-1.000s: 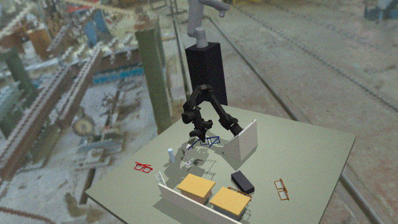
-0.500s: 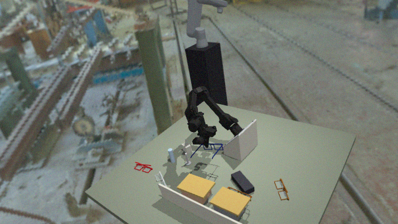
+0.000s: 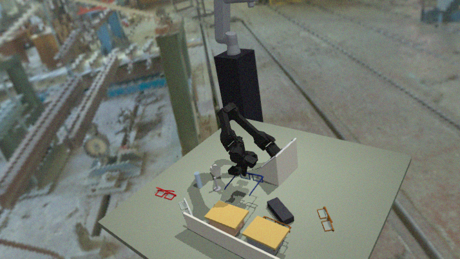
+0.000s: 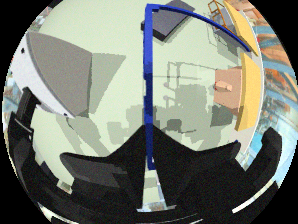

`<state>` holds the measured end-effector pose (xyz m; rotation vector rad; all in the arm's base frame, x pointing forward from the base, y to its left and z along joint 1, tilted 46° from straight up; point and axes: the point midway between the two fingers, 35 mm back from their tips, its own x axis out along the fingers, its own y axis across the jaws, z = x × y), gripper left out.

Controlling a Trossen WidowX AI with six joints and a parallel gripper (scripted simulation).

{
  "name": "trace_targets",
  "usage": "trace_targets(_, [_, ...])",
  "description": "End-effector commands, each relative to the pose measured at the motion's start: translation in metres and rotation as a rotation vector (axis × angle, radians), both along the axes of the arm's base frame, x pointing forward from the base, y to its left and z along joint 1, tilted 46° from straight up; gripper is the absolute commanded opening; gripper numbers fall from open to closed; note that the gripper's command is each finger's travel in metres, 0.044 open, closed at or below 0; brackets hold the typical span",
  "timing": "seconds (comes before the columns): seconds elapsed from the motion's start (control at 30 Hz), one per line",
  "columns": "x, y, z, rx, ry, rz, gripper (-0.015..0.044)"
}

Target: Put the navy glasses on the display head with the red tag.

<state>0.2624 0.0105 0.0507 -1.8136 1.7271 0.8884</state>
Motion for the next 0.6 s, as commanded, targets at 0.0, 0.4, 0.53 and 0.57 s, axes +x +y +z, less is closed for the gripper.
trace_targets(0.0, [0.002,0.004,-0.012,-0.043,-0.010,-0.016,0.0000])
trace_targets(0.4, [0.002,-0.003,-0.021,-0.055,-0.051,0.020,0.0000])
trace_targets(0.53, [0.001,-0.006,-0.026,-0.046,-0.049,0.018,0.0000])
trace_targets(0.57, [0.001,-0.007,-0.027,-0.045,-0.047,0.016,0.0000])
